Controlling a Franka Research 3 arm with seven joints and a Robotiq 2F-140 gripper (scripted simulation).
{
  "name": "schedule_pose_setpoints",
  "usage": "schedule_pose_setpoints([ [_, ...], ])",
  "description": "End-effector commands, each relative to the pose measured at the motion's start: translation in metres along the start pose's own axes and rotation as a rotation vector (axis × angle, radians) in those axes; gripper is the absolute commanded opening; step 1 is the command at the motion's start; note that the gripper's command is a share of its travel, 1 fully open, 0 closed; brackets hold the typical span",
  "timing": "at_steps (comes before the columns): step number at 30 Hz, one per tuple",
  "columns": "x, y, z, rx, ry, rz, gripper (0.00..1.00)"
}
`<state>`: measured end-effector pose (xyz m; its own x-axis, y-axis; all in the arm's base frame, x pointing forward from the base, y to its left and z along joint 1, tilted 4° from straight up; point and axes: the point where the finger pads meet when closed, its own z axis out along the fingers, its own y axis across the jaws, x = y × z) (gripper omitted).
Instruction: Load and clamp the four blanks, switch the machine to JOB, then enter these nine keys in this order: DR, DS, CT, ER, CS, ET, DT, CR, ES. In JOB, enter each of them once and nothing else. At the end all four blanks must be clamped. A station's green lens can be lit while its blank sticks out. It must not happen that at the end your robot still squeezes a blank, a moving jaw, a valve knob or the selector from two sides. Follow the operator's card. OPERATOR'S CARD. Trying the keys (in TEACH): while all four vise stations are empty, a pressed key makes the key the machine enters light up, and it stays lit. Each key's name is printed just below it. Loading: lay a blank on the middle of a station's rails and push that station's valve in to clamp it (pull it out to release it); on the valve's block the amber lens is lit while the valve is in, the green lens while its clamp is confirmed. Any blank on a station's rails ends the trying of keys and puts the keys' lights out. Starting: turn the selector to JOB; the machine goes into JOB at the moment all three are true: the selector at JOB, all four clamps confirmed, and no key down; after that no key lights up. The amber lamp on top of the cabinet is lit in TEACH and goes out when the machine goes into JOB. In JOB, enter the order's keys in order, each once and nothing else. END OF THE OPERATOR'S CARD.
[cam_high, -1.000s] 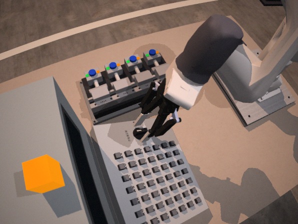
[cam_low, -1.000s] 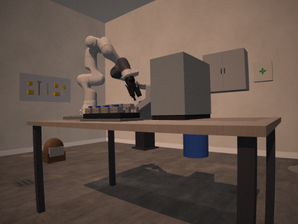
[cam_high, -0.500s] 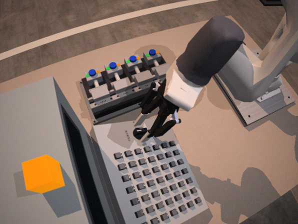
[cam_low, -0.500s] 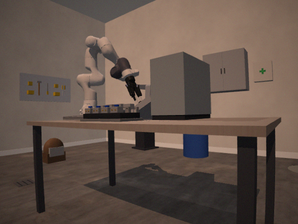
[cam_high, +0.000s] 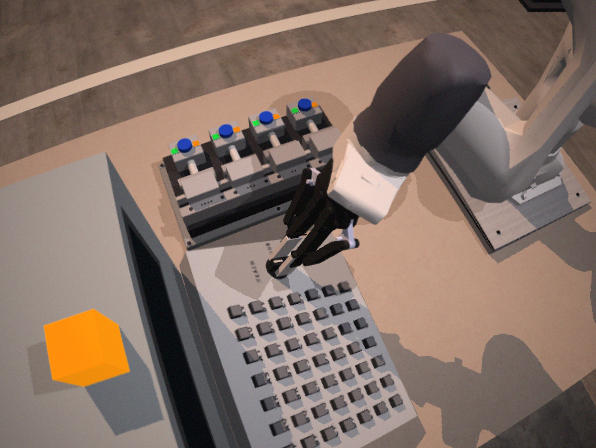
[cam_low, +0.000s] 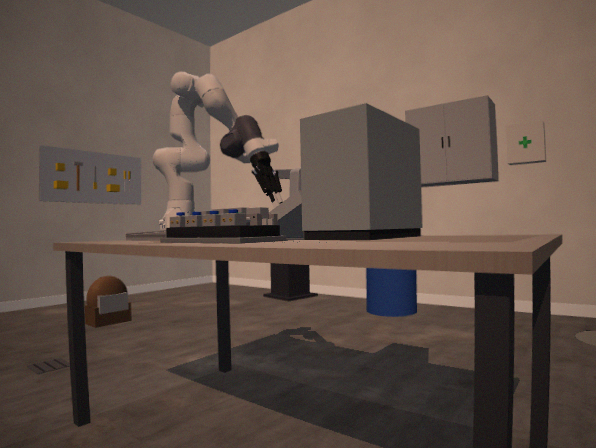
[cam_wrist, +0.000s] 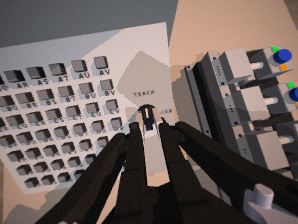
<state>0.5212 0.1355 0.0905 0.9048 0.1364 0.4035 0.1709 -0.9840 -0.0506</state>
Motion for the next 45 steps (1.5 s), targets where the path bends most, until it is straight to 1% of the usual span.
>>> schedule_pose_setpoints([
  [1,0.0014,-0.0006,-0.0005,-0.008,0.003,0.021,0.0],
  [34,0.0014,-0.0006,-0.0005,-0.008,0.003,0.023,0.0],
  [45,0.0014,-0.0006,-0.0005,-0.008,0.003,0.063,0.0],
])
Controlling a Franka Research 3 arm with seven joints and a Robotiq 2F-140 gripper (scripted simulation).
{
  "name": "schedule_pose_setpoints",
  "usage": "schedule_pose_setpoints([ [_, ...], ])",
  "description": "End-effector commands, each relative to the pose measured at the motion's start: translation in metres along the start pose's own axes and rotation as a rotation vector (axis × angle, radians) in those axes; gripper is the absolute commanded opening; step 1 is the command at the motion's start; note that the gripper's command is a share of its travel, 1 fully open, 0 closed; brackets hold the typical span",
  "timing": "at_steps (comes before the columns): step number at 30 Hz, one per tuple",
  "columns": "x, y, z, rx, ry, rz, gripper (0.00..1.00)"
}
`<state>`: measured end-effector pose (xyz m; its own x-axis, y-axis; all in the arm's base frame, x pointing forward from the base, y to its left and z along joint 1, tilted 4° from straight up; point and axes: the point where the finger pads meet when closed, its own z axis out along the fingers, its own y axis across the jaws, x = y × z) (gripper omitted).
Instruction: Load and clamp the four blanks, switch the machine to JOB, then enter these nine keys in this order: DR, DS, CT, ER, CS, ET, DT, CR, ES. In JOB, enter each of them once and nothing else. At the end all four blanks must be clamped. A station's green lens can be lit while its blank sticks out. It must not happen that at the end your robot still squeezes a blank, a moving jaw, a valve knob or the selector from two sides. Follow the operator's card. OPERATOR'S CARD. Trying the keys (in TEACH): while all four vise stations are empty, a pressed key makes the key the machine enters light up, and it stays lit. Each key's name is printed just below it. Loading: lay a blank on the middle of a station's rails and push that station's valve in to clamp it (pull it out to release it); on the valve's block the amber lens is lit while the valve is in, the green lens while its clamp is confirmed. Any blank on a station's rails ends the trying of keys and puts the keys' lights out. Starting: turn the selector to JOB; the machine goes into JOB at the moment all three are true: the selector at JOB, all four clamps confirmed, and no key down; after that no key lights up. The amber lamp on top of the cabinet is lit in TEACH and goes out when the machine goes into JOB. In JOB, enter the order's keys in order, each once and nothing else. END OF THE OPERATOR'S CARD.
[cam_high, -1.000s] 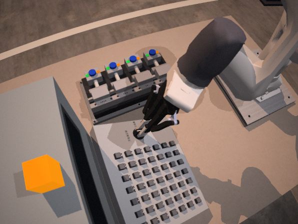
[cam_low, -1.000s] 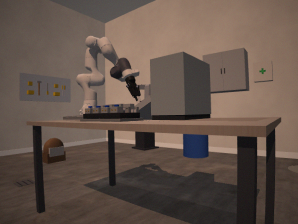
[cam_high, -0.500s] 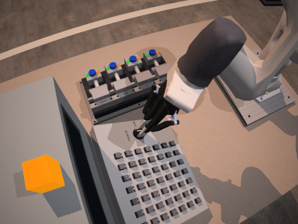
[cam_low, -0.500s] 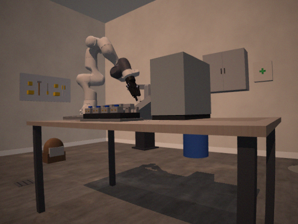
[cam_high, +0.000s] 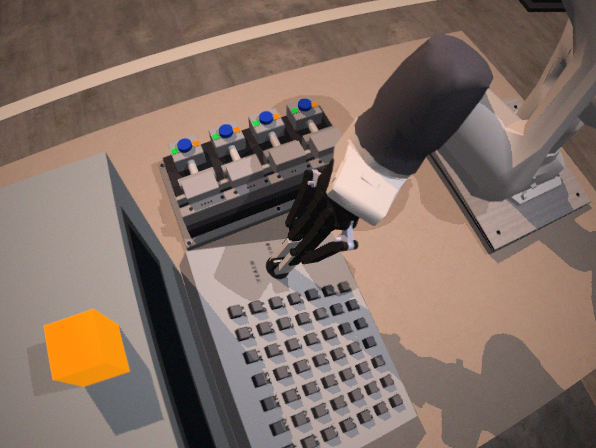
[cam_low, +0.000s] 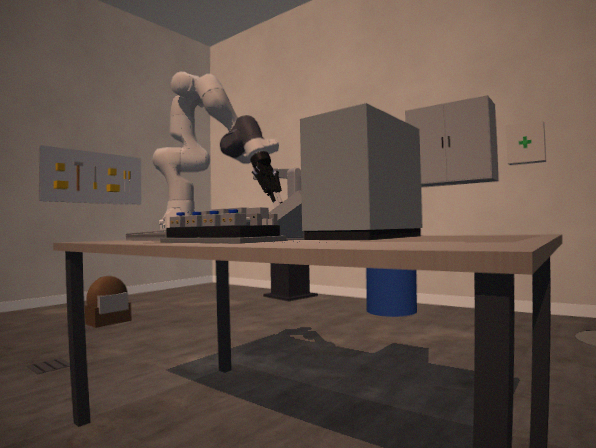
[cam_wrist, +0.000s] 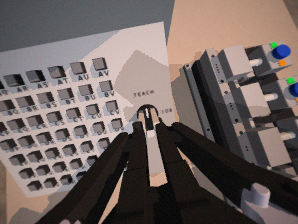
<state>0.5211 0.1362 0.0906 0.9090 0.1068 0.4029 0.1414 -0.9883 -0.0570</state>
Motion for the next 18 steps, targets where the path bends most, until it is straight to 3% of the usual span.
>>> schedule_pose_setpoints([
  [1,0.0014,0.0,-0.0004,-0.001,0.002,0.043,0.0],
  [18,0.0014,0.0,-0.0004,-0.001,0.002,0.323,0.0],
])
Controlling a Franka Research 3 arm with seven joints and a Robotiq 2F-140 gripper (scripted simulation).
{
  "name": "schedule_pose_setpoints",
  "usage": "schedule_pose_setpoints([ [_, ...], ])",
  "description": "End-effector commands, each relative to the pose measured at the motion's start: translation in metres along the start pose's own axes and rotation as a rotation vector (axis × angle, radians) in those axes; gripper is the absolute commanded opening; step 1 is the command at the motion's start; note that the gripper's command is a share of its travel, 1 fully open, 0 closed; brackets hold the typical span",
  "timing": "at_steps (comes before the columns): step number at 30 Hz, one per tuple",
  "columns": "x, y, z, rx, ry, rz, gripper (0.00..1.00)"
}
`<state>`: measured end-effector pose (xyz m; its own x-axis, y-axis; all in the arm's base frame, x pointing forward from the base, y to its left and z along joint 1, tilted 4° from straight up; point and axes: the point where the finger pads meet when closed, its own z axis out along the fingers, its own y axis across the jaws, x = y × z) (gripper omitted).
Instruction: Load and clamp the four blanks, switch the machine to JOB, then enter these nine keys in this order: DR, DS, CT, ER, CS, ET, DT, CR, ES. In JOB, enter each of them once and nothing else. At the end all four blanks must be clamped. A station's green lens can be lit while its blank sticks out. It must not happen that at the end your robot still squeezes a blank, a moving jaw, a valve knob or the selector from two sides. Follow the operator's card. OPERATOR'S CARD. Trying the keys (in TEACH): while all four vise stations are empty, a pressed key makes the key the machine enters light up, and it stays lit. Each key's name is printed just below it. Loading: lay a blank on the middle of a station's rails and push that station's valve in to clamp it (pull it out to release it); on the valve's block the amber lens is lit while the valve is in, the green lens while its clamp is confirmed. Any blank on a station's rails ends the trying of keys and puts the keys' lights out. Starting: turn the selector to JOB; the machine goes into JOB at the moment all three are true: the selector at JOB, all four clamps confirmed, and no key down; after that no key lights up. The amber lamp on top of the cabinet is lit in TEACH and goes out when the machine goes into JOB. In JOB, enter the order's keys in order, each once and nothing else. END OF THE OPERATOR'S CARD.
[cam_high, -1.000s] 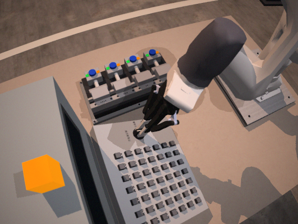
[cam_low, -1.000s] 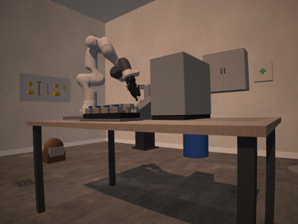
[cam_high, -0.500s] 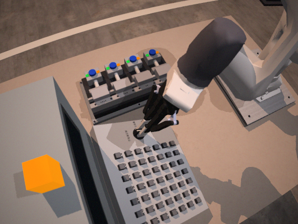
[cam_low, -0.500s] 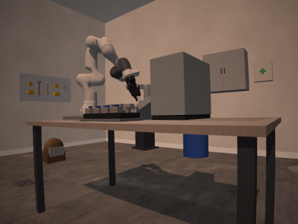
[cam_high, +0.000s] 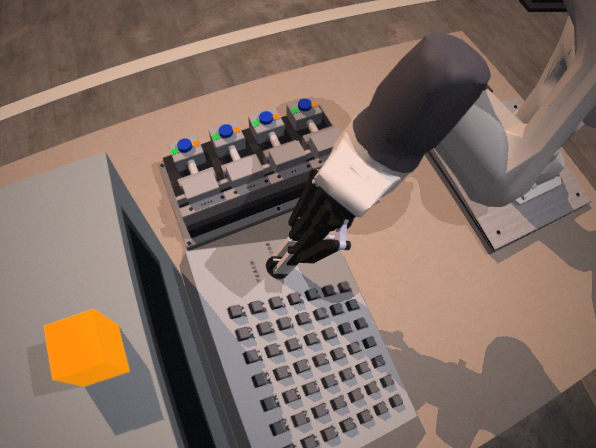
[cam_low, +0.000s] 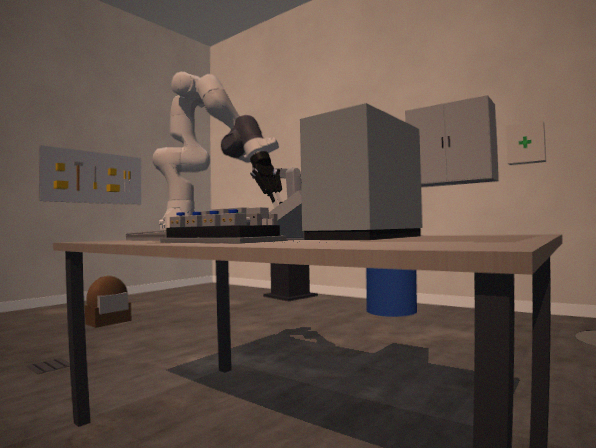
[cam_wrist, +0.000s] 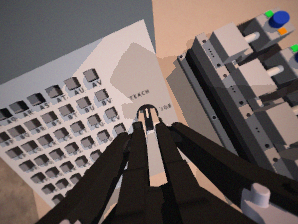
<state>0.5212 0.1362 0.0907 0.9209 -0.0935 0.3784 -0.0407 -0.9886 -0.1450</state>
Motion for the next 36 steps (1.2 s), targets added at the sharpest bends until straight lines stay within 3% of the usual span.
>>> schedule_pose_setpoints([
  [1,0.0012,-0.0002,-0.0004,-0.01,0.008,0.147,0.0],
  [11,0.0012,-0.0002,-0.0004,-0.008,0.01,0.456,0.0],
  [13,0.0012,-0.0002,-0.0004,-0.008,0.01,0.456,0.0],
  [28,0.0012,-0.0002,-0.0004,-0.006,0.012,0.948,0.0],
  [36,0.0012,-0.0002,-0.0004,-0.005,0.012,1.114,0.0],
])
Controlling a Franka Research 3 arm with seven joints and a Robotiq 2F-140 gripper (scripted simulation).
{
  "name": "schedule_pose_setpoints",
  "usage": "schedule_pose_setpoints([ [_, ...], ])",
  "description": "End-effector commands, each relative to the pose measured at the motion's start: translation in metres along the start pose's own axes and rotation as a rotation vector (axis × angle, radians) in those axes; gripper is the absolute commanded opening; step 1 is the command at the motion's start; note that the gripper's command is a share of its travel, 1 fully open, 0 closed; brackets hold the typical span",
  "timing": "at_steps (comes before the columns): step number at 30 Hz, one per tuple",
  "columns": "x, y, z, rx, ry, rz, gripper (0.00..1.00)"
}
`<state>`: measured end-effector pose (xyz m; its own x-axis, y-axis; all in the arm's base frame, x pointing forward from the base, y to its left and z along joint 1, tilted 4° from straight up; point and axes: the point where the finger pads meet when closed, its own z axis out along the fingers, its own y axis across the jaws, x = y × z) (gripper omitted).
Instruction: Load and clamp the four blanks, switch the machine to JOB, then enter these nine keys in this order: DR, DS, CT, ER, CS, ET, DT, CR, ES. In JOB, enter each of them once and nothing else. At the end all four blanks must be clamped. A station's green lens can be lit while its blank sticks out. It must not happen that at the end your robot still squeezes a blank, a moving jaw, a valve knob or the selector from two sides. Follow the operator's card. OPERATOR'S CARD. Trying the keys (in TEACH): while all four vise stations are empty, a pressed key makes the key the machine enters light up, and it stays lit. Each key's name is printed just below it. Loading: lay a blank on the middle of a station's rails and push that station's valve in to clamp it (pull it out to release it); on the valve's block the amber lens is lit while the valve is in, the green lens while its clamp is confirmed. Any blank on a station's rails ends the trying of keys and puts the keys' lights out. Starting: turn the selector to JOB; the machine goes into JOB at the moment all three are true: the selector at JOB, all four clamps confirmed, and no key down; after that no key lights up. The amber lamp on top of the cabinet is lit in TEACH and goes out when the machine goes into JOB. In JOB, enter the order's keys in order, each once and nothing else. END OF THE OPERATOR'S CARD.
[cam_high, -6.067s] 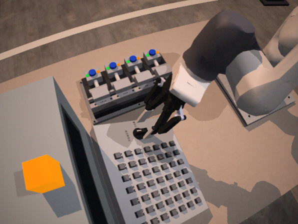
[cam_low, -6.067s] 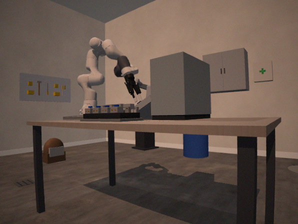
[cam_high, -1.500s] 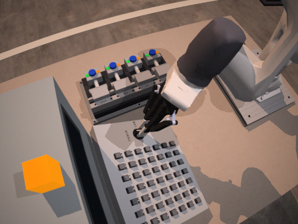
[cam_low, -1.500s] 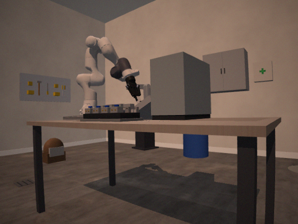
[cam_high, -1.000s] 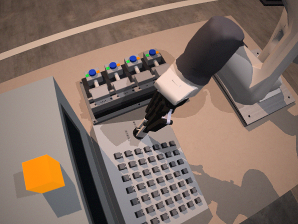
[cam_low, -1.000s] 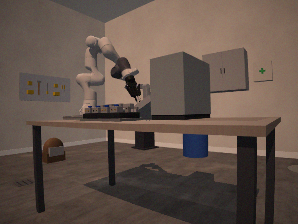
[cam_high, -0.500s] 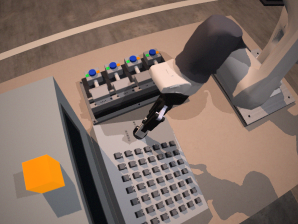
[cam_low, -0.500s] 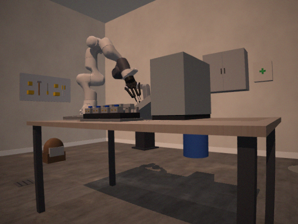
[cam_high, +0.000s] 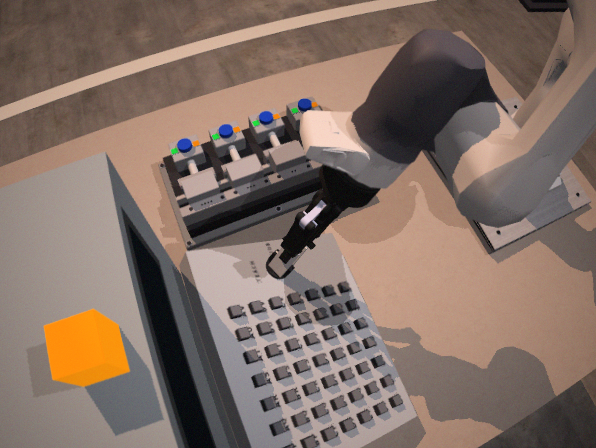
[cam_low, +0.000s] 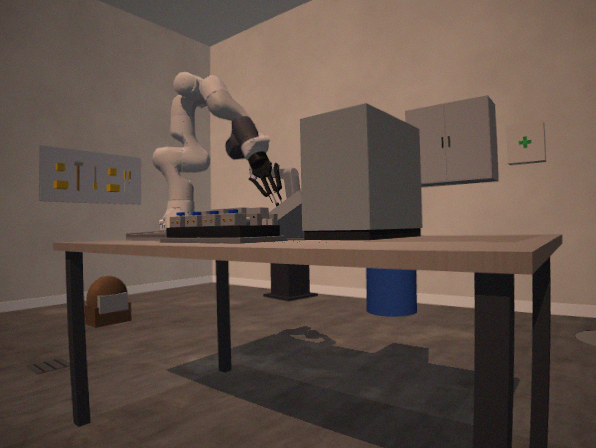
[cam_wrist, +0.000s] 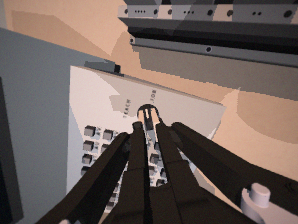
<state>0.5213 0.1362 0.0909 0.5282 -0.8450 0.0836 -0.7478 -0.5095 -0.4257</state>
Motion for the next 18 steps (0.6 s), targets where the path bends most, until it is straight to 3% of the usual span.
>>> schedule_pose_setpoints([
  [1,0.0005,-0.001,-0.0002,-0.035,0.045,0.207,0.0],
  [18,0.0005,-0.001,-0.0002,-0.029,0.049,0.45,0.0],
])
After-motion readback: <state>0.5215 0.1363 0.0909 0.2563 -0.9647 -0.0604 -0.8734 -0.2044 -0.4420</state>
